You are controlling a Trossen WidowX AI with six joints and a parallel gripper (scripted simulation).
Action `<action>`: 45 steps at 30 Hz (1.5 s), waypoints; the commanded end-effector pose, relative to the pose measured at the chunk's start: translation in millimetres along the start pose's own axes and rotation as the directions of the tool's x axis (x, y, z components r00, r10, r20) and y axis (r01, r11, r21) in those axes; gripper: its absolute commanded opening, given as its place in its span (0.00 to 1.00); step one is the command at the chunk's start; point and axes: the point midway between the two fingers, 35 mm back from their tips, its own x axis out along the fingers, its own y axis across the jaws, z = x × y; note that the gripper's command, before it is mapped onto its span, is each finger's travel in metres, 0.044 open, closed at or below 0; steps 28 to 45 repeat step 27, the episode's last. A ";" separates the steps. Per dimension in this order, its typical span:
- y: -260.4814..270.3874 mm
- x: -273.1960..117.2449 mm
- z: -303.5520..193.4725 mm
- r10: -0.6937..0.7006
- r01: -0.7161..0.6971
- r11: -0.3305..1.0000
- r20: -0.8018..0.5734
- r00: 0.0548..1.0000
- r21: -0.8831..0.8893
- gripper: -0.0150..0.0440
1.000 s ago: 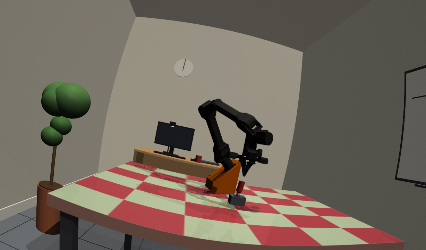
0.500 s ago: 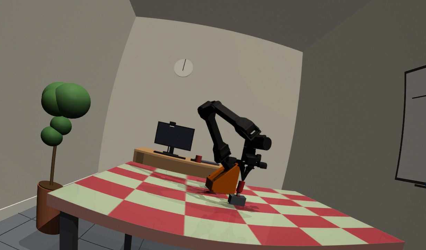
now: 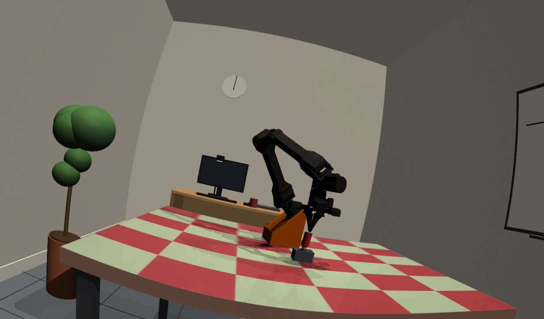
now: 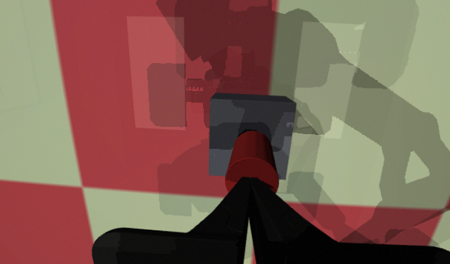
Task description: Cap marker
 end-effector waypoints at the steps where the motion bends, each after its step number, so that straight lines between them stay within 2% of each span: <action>1: 3.5 -32.7 4.0 0.011 -0.011 1.000 0.007 1.000 0.004 0.25; 5: 2.0 -83.7 0.9 0.008 -0.008 1.000 0.005 1.000 0.004 0.25; 10: 1.8 -86.1 0.6 0.008 -0.008 1.000 0.005 1.000 0.004 0.25; 27: 1.8 -86.1 0.6 0.008 -0.008 1.000 0.005 1.000 0.004 1.00; 45: 1.8 -86.1 0.6 0.008 -0.008 1.000 0.005 1.000 0.004 1.00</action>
